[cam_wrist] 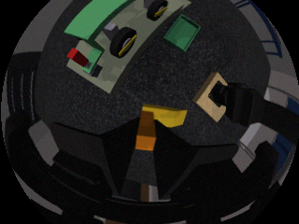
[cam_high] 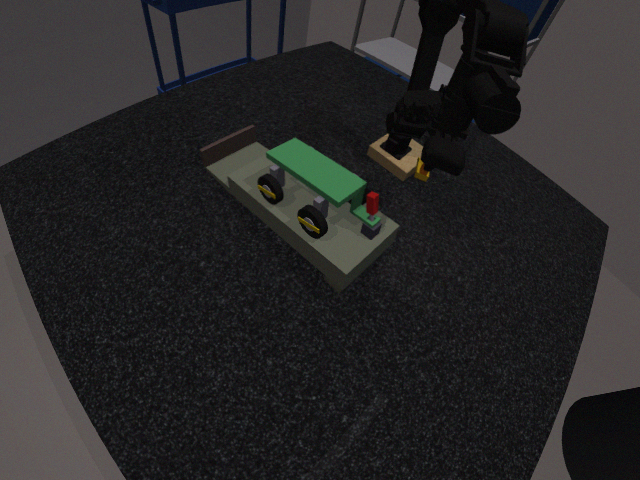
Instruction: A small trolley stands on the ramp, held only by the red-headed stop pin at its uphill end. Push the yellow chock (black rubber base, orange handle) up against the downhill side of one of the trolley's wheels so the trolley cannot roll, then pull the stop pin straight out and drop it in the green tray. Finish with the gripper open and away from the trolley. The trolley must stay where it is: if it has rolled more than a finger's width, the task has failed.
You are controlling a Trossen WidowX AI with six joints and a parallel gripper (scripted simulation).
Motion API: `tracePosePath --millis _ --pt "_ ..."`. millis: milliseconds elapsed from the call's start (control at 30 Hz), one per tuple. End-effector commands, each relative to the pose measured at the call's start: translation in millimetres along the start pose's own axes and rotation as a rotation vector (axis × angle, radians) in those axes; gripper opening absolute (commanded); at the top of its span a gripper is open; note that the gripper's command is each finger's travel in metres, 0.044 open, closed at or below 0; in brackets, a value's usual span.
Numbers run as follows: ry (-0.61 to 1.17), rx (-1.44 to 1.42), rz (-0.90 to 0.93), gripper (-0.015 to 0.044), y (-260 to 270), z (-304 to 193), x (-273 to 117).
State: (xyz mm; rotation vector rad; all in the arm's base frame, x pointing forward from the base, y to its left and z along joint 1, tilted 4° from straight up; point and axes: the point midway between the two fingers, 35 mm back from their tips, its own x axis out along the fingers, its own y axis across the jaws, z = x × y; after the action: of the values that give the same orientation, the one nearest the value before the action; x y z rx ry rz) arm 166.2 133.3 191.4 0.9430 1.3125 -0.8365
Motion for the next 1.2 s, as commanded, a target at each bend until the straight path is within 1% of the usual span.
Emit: tracePosePath --millis 0,233,567,1167 --pt "0.005 0.153 0.002 0.0000 0 -1 0" --pt "0.006 0.364 0.002 0.0000 0 -1 0" --pt "0.006 0.382 0.002 0.0000 -1 4 0" --pt "0.001 0.439 0.003 0.0000 -11 63 4"
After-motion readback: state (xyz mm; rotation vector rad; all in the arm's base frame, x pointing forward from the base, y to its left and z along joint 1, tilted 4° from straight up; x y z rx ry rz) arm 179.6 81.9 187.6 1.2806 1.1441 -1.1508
